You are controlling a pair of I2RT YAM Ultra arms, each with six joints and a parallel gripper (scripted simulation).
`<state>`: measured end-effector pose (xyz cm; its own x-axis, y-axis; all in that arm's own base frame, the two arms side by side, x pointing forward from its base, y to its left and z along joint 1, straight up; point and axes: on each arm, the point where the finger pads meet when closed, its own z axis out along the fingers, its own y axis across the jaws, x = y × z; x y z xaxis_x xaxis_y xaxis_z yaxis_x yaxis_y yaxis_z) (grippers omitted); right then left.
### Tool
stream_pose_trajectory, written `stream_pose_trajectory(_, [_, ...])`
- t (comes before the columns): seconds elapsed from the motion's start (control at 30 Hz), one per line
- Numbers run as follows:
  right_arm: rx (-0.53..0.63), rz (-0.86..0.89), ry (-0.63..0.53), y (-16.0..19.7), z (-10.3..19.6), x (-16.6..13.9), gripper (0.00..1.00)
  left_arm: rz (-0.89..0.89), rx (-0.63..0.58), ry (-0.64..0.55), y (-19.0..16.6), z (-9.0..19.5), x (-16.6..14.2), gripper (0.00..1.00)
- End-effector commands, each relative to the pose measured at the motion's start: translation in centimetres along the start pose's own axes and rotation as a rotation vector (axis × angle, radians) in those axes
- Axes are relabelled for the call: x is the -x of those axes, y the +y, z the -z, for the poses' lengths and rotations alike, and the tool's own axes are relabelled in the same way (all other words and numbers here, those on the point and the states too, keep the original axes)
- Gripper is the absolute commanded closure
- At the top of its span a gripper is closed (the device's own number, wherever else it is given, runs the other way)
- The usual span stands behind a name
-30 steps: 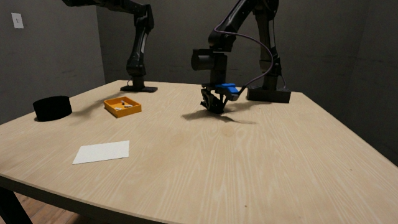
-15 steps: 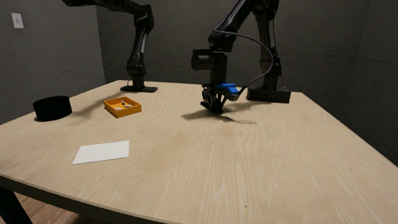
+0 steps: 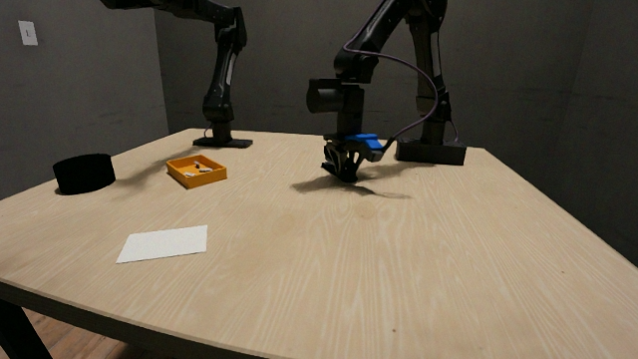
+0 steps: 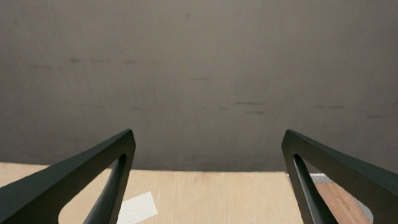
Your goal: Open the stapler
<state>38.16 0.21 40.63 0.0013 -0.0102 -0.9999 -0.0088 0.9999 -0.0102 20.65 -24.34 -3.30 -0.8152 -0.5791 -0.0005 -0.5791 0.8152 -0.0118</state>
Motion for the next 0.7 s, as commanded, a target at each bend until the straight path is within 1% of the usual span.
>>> stream_pose_trajectory(0.0, [0.054, 0.064, -0.073, 1.3, 0.8, 1.1, 0.0, 0.009, 0.01, 0.0, 0.0, -0.2, 0.2, 0.68])
stream_pose_trajectory(0.1, [0.122, 0.155, -0.12, 3.0, 2.1, 0.4, 0.0, 0.009, 0.01, 0.0, 0.0, -0.2, 0.2, 0.68])
stream_pose_trajectory(0.17, [0.179, 0.222, -0.145, 4.5, 3.3, -0.8, 0.0, 0.009, 0.01, 0.0, 0.0, -0.2, 0.2, 0.68])
stream_pose_trajectory(0.23, [0.179, 0.222, -0.145, 4.5, 3.3, -0.8, 0.0, 0.009, 0.01, 0.0, 0.0, -0.2, 0.2, 0.68])
stream_pose_trajectory(0.33, [0.279, 0.337, -0.177, 7.2, 5.6, -3.7, 0.0, 0.009, 0.01, 0.0, 0.0, -0.2, 0.2, 0.68])
stream_pose_trajectory(0.5, [0.409, 0.477, -0.209, 10.7, 8.6, -7.8, 0.0, 0.009, 0.01, 0.0, 0.0, -0.2, 0.2, 0.68])
stream_pose_trajectory(0.67, [0.554, 0.657, -0.243, 14.5, 11.9, -12.6, 0.0, 0.009, 0.01, 0.0, 0.0, -0.2, 0.2, 0.68])
